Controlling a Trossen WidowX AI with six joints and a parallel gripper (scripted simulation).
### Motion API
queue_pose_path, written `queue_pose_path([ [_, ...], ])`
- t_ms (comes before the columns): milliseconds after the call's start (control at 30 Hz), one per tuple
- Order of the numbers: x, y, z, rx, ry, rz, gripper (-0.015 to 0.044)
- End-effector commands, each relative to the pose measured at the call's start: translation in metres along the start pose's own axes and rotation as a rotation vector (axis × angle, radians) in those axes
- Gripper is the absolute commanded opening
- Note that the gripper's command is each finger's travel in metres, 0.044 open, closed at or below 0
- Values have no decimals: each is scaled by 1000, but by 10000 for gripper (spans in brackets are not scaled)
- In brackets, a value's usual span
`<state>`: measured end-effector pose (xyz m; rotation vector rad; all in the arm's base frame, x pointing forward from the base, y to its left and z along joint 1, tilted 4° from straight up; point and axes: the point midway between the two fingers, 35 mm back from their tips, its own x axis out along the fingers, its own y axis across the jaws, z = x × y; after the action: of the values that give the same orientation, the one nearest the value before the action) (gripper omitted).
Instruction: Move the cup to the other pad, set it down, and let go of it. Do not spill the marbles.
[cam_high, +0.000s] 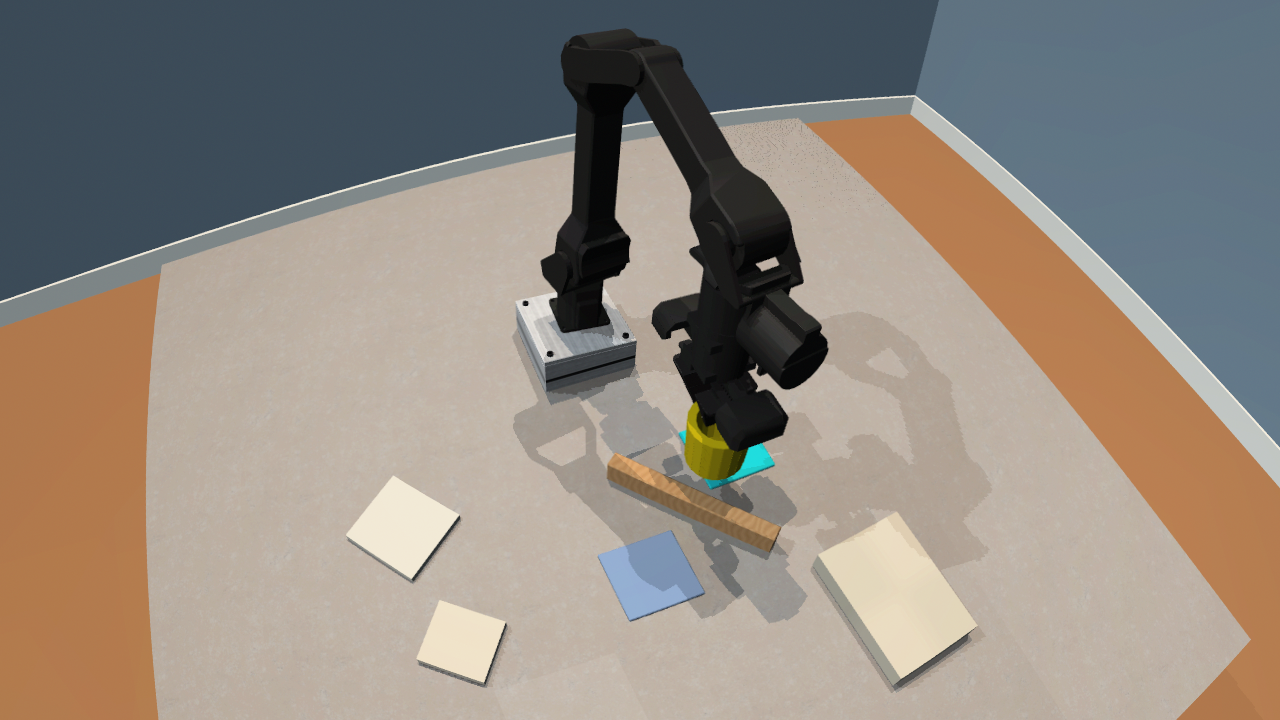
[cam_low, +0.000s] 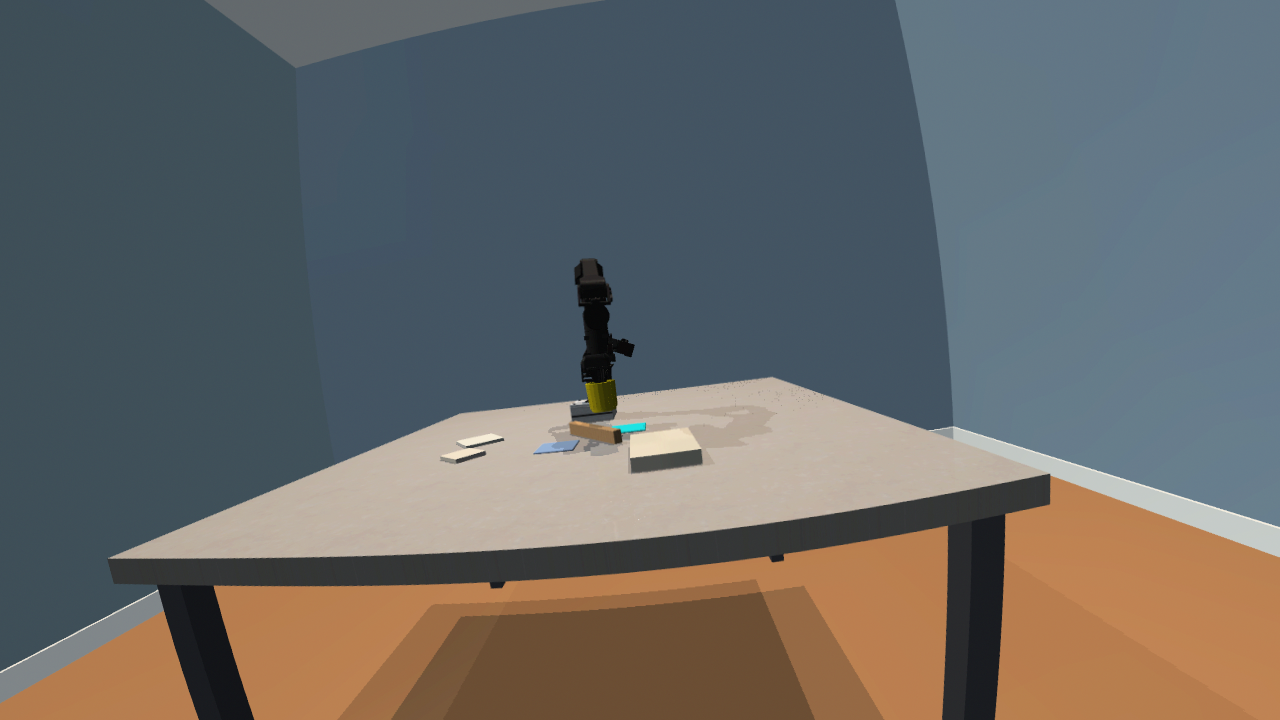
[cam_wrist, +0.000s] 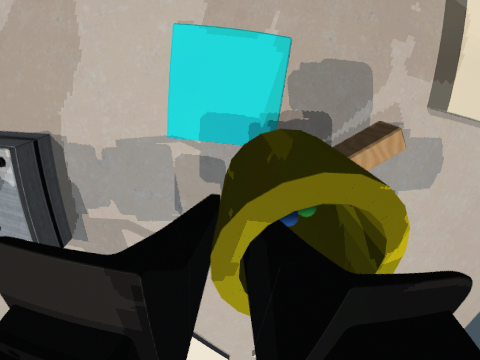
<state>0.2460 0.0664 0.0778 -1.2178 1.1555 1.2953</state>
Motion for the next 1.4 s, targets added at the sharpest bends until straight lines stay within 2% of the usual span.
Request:
queue_pose_path([
  [0,0,7,6,3,-5,4,0],
  [933,0,39,45,3,-9,7,0],
  [1367,15,39,46,3,-9,7,0],
])
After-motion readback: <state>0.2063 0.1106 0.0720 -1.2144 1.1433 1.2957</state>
